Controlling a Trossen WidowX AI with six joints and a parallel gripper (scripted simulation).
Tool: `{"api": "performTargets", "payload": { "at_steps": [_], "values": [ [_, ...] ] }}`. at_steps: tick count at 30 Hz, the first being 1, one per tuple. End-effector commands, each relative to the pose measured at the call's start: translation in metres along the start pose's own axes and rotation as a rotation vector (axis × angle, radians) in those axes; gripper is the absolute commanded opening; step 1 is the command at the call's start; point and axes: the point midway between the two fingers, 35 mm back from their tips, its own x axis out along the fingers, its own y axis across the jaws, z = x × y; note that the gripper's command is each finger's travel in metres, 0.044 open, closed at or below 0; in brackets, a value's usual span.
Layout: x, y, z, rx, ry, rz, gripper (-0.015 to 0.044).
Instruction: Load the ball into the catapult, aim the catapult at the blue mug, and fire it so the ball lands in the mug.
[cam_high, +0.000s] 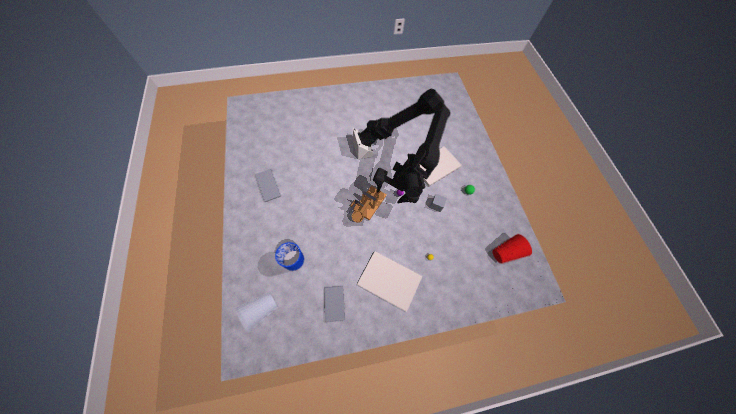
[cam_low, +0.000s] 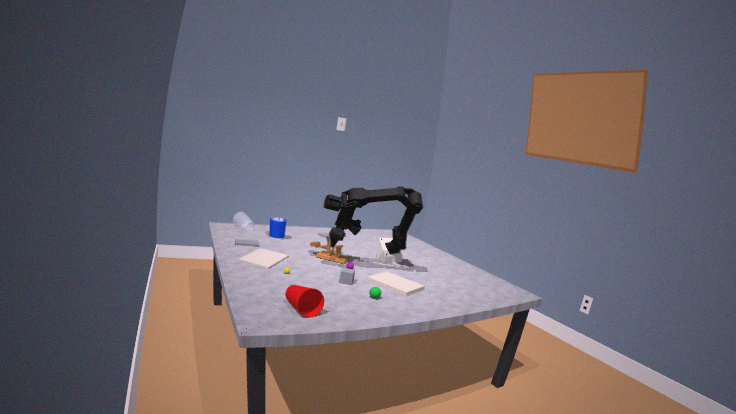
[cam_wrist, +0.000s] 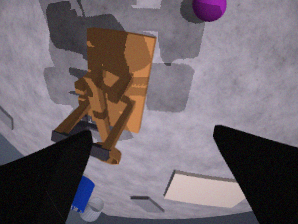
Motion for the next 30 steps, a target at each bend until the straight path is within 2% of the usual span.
{"api": "performTargets", "payload": {
  "at_steps": [1,10,15,21,30],
  "values": [
    [-0.002,0.025,-0.001,0.053,-0.096,-0.043,0.0440],
    [-0.013,0.074,0.004,0.192,-0.275,-0.213,0.0440],
    [-0.015,0.078,0.004,0.203,-0.285,-0.229,0.0440],
    [0.028,0.066,0.015,0.203,-0.285,-0.231,0.0440],
    [0.036,0.064,0.017,0.203,-0.285,-0.231,0.0440]
  ]
}}
